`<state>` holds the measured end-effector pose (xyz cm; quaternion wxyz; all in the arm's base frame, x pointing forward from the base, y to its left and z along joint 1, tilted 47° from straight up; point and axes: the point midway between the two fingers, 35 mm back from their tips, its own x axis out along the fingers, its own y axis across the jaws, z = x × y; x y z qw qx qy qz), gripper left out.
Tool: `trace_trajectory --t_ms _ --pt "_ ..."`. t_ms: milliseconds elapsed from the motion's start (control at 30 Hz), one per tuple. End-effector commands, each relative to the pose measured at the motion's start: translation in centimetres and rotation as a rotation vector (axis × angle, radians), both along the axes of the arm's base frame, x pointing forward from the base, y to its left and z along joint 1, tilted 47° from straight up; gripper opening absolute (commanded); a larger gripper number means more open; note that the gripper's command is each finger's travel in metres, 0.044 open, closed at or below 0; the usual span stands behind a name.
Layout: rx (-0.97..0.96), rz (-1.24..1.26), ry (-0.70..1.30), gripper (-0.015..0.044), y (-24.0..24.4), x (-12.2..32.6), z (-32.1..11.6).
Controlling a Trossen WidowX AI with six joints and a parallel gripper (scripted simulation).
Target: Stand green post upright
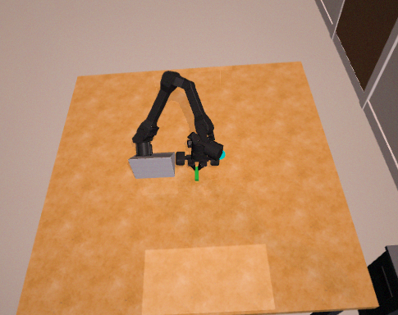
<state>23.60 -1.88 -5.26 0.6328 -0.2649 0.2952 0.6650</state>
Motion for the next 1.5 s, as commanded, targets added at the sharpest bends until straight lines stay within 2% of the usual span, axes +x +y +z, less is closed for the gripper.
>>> trace_trajectory --t_ms 0,1267,1467 --pt "0.006 -0.009 -0.004 0.0023 -0.5 0.1 0.4" --pt "0.059 -0.086 -0.070 0.0023 -8.8 -1.0 7.8" --pt "0.056 -0.169 0.013 0.0023 -8.7 -0.3 8.2"
